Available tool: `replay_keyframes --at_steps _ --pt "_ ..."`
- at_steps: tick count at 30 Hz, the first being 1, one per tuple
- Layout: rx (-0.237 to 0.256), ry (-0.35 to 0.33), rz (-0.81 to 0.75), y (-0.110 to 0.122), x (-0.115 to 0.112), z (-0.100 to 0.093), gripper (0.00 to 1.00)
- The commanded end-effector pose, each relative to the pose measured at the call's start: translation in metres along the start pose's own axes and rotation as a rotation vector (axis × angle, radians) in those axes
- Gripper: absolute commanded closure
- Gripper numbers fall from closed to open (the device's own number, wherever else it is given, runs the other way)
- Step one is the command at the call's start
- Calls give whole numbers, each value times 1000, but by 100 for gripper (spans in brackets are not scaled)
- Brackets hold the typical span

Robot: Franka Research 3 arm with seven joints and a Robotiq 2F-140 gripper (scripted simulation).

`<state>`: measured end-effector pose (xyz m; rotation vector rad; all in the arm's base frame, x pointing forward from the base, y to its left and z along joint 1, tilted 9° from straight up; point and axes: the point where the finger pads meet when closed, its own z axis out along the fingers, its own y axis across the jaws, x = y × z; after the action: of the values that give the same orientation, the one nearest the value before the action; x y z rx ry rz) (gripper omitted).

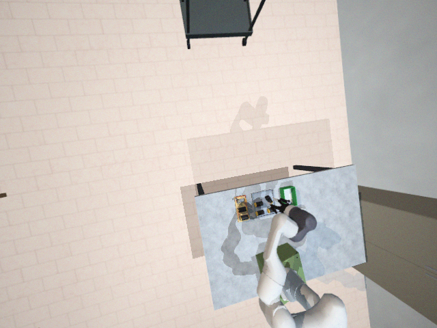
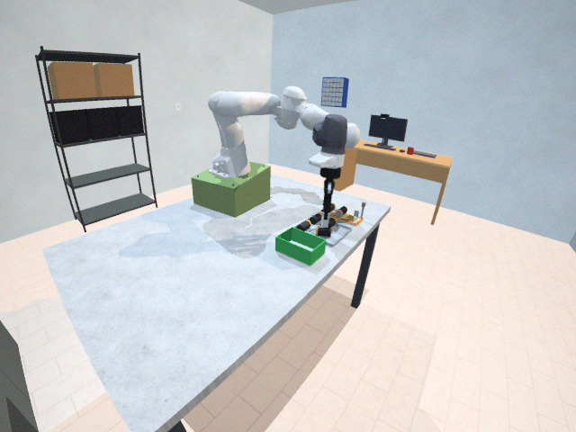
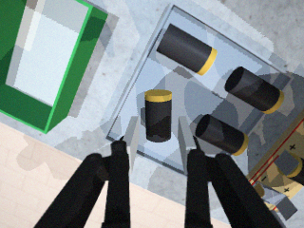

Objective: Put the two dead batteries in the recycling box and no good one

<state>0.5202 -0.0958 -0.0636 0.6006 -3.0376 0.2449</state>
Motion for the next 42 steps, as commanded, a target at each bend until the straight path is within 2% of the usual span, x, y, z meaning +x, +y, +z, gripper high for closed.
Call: replay_keyframes --at_steps 1,35,42 --pt "4 -2 -6 -2 -1 0 71" --pt "4 -2 -6 -2 -1 0 71" --pt "4 -2 -6 -2 -1 17 71"
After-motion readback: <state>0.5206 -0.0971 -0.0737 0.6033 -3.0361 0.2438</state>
